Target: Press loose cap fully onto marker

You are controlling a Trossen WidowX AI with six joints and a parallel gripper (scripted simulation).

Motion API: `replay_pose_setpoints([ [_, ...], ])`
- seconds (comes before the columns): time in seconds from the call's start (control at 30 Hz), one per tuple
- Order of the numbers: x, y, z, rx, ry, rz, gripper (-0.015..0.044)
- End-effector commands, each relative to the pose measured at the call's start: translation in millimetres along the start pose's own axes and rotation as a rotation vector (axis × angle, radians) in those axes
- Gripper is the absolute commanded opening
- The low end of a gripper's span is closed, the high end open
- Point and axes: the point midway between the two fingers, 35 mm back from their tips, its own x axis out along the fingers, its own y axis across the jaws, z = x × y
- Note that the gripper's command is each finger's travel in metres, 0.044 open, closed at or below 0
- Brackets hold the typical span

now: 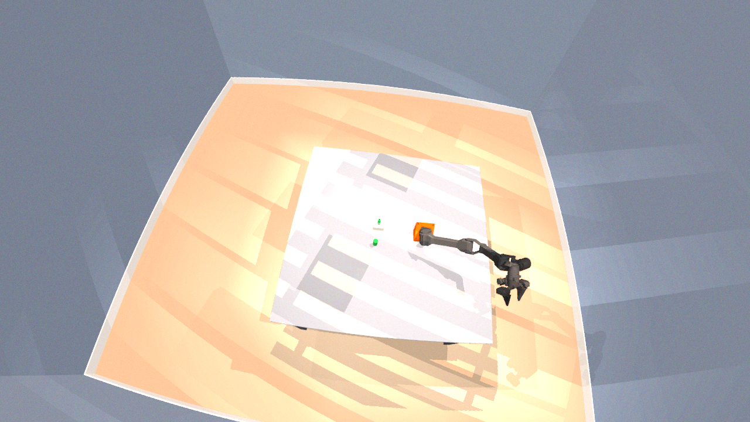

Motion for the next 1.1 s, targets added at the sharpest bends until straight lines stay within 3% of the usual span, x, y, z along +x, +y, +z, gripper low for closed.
replay_pose_setpoints([
  [0.0, -0.3, 1.2, -0.8, 0.005, 0.004, 0.000, 0.0374],
  [0.17, -2.7, 47.6, -18.0, 0.186, 0.086, 0.024, 0.0242],
  [0.7, -0.4, 269.4, -13.8, 0.794, 0.263, 0.283, 0.0242],
  [1.07, -44.3, 440.5, 61.3, 1.396, 0.438, 0.554, 0.0242],
])
